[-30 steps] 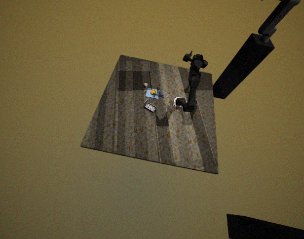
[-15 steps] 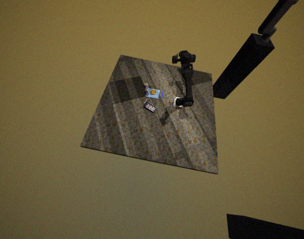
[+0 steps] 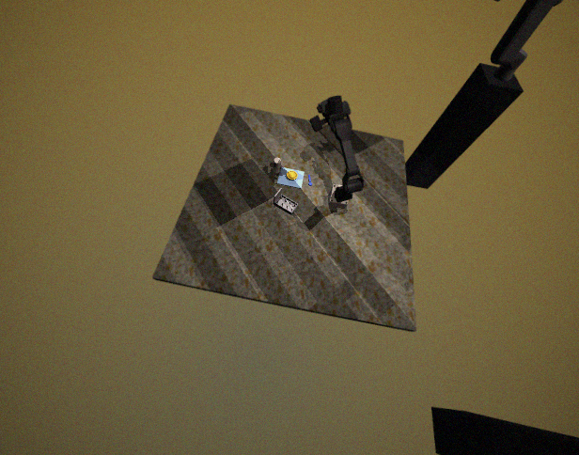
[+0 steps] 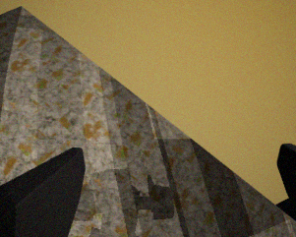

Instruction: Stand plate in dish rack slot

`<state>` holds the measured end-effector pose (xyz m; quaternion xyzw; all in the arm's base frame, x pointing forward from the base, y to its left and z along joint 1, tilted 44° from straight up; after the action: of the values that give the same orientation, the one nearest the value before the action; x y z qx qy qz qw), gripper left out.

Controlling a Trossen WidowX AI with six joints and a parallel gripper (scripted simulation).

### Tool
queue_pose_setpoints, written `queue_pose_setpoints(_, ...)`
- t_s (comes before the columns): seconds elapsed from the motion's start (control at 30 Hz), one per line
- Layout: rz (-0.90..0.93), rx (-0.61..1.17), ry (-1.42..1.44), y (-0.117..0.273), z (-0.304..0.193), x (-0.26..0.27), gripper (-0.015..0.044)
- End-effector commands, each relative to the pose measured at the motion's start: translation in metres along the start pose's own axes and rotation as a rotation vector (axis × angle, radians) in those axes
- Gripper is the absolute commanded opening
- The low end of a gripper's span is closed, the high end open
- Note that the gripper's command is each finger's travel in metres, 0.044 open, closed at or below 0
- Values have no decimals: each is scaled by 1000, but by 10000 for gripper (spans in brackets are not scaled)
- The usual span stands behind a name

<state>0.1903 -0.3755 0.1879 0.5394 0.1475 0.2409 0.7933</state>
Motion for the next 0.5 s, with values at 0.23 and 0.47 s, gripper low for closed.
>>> queue_pose_setpoints(0.23, 195, 226, 242, -48, -31, 60, 400)
queue_pose_setpoints(0.47, 318, 350, 383, -72, -55, 95, 400)
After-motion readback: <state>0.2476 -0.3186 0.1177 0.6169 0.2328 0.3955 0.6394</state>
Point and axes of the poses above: the point midway between the two fingers, 35 mm back from their tips, its own y axis back along the fingers, its own x axis across the jaws, z = x × y, the point moved 2 cm from there along y, back along the fingers, and after that the axes turned 6 degrees about -y, right-handed, at the moved point
